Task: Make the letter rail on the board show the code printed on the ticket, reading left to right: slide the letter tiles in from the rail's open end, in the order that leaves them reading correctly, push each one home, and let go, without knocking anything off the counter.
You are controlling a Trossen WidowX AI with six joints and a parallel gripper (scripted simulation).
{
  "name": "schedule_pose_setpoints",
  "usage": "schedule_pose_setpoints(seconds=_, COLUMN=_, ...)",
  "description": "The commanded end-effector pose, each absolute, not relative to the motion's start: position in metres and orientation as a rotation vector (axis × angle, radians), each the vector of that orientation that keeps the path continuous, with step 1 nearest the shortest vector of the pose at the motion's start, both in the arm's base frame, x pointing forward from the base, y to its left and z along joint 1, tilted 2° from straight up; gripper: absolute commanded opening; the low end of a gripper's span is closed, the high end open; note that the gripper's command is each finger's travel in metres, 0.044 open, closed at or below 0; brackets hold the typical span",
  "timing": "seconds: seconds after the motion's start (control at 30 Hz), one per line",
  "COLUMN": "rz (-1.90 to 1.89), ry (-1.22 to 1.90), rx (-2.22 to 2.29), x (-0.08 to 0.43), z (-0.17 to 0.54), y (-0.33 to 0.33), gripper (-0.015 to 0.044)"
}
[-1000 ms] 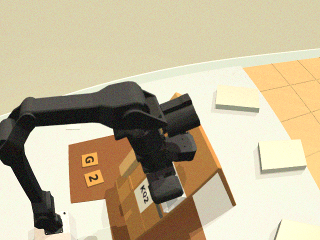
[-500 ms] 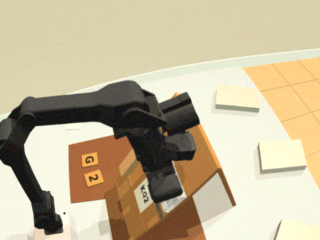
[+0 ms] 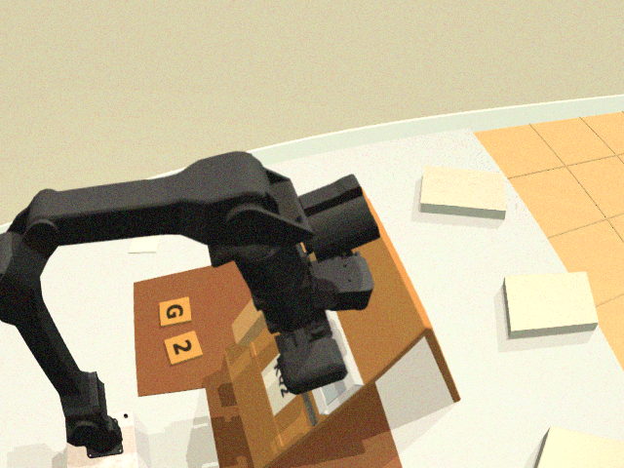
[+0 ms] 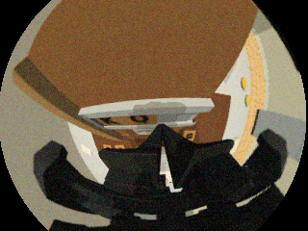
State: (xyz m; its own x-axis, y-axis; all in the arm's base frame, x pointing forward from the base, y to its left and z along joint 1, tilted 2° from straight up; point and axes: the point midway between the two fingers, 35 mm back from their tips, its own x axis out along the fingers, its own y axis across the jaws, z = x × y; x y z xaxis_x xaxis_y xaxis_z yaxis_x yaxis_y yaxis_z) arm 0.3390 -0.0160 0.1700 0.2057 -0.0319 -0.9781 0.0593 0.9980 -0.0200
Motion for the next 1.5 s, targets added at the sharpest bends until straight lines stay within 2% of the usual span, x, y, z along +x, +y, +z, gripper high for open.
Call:
schedule_pose_setpoints(seconds=0.0, rz=-0.06, ry=1.363, rx=0.024, x=0.333, z=0.173, y=-0.015, gripper=0.0)
schedule_pose_setpoints(seconds=0.47, rz=-0.06, ry=1.363, rx=0.024, x=0.325, z=0.178, y=-0.014, gripper=0.0)
schedule_pose_setpoints(seconds=0.73, rz=0.397, ry=1.19, rx=-0.34, x=0.302, z=0.22, y=-0.022, gripper=0.021)
schedule_pose_setpoints(seconds=1.03, rz=0.828, ry=0.72, rx=-0.956, x=0.26, z=0.277, y=-0.021, gripper=0.044)
schedule_pose_setpoints(seconds=1.3, rz=0.928, ry=0.442, rx=-1.297, x=0.238, z=0.303, y=-0.015, gripper=0.044)
schedule_pose_setpoints(seconds=1.47, rz=0.93, ry=0.431, rx=-1.311, x=0.237, z=0.304, y=-0.014, gripper=0.044)
